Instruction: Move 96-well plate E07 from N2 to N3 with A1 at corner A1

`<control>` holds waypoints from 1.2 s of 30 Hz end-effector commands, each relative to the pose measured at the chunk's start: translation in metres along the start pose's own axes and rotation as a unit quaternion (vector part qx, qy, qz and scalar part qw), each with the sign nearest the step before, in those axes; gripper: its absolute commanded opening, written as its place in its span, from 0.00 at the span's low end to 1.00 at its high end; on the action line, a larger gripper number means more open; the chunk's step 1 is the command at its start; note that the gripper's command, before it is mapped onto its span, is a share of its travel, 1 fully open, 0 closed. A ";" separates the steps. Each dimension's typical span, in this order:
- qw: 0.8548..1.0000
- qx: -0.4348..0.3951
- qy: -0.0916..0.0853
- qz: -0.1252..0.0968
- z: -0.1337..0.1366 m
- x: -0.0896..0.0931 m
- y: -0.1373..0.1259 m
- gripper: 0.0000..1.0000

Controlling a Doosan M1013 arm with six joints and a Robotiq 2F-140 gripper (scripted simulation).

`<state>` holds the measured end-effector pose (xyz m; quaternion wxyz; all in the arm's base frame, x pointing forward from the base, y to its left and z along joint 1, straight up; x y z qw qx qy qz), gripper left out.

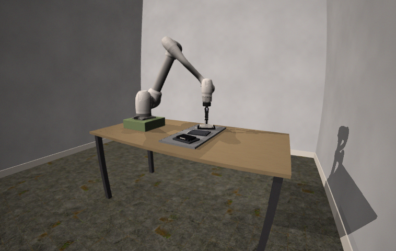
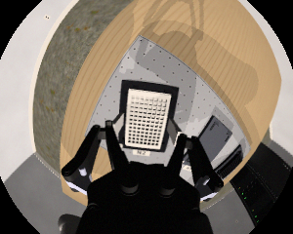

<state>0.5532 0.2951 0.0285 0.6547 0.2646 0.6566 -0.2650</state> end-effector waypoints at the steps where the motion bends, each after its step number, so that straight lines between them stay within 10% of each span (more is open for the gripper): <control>1: 1.000 0.000 0.000 0.000 0.000 0.000 0.000 0.66; 26: 1.000 0.000 0.000 0.000 0.000 0.000 0.000 0.66; 27: 1.000 0.000 0.000 0.000 0.000 0.000 0.000 0.00; 36: 1.000 0.000 0.000 0.000 0.000 0.000 0.000 0.00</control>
Point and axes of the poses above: the point where the finger pads meet when closed, its own x axis out along the fingers, its own z axis across the jaws, y = z × x, the point moved 6 cm from there along -x, back along the fingers, and after that the axes turned 11 degrees about -x, right-handed, at the moved point
